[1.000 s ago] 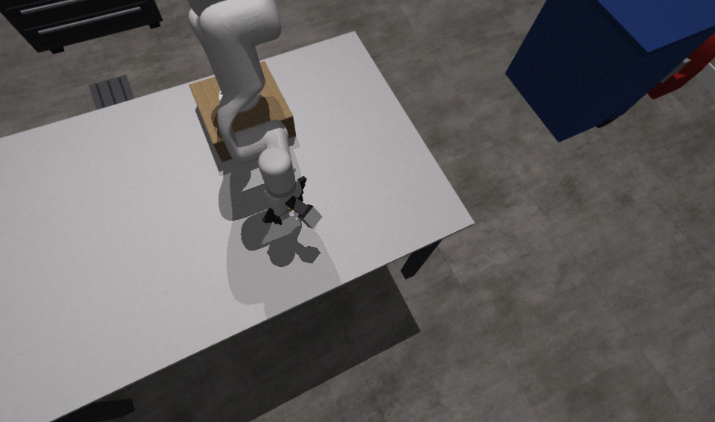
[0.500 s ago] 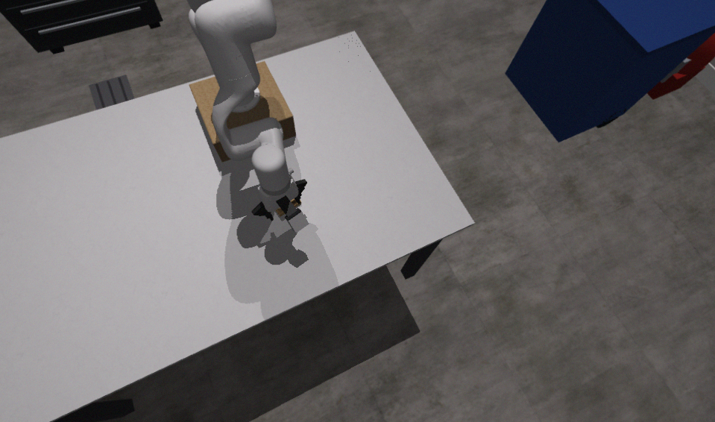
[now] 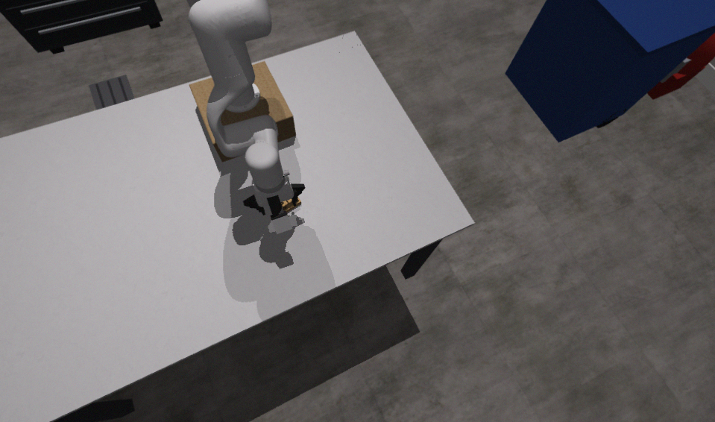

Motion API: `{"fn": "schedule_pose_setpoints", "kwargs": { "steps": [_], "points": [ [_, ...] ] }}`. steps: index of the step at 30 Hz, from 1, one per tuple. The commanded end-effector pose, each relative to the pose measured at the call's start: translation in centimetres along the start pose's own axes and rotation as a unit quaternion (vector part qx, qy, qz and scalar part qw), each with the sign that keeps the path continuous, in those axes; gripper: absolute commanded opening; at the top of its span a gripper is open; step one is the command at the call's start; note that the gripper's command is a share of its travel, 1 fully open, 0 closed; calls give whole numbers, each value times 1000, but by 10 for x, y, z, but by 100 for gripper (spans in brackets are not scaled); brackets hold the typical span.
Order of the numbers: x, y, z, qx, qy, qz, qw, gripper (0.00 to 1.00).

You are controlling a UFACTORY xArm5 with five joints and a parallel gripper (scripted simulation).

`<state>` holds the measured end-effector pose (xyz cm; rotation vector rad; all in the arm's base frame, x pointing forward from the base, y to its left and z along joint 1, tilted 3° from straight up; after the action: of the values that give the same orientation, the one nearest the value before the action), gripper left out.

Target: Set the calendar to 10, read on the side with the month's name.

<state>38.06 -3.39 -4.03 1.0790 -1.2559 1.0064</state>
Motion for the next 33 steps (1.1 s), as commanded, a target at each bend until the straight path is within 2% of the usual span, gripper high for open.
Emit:
{"fn": "schedule_pose_setpoints", "kwargs": {
  "steps": [1,6,9,11,15,20,22,26,33],
  "points": [
    [1,1,3,-72,-1,2,997,100],
    [1,6,10,-81,-1,2,997,100],
    [1,8,12,-125,-1,2,992,100],
    [1,8,12,-125,-1,2,992,100],
    [1,11,15,-201,-2,2,980,100],
    [1,15,22,-211,-2,1,978,100],
    [1,16,23,-235,-2,1,972,100],
    [1,19,26,-313,-3,1,950,100],
    [1,24,34,-333,-3,1,943,100]
  ]
}}
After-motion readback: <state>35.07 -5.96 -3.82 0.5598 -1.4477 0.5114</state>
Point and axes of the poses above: the point where the finger pads meet when closed, its own x axis back along the fingers, its own z axis across the jaws, y = z × x, the point moved 1 cm from there along x, back along the fingers, and after that the axes turned 5 degrees about -x, right-handed, at the moved point
